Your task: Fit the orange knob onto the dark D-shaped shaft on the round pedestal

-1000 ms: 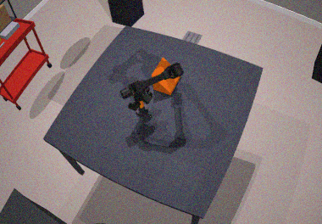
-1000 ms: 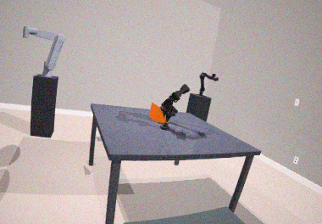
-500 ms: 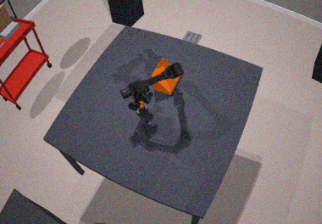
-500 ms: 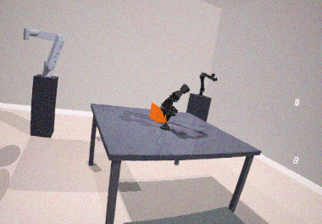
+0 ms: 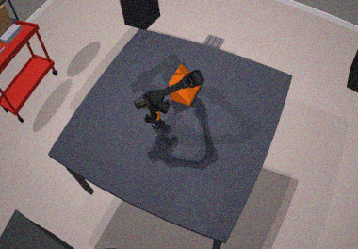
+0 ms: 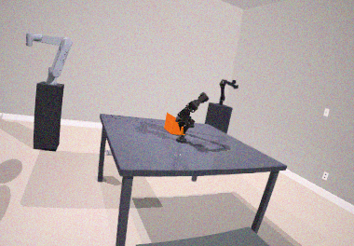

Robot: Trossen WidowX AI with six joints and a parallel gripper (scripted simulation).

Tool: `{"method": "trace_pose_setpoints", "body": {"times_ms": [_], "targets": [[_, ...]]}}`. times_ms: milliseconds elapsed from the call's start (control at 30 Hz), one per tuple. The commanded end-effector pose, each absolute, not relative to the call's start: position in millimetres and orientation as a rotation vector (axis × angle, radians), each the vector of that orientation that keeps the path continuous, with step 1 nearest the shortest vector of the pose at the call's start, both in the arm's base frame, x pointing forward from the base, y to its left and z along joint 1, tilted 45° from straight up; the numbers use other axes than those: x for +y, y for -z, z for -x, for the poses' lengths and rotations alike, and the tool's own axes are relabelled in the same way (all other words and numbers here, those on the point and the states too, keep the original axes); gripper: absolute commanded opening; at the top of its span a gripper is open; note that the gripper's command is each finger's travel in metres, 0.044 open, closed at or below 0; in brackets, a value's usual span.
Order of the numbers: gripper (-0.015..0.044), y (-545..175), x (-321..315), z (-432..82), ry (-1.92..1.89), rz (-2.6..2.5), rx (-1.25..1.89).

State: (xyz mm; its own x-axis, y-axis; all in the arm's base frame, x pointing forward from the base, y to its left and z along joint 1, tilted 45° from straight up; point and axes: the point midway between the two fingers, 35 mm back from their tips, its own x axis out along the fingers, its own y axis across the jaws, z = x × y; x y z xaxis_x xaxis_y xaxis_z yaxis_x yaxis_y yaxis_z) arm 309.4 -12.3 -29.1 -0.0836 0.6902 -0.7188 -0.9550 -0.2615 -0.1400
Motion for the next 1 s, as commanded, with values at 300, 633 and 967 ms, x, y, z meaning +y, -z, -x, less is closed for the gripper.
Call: {"method": "trace_pose_setpoints", "body": {"times_ms": [300,633,967], "targets": [[0.0,28.5,-12.2,-309.9,-1.666,0.831,0.433],[0.0,26.4,-14.5,-311.9,-1.706,0.923,0.331],[0.0,28.3,-12.7,-309.6,-1.731,0.984,0.261]]}}
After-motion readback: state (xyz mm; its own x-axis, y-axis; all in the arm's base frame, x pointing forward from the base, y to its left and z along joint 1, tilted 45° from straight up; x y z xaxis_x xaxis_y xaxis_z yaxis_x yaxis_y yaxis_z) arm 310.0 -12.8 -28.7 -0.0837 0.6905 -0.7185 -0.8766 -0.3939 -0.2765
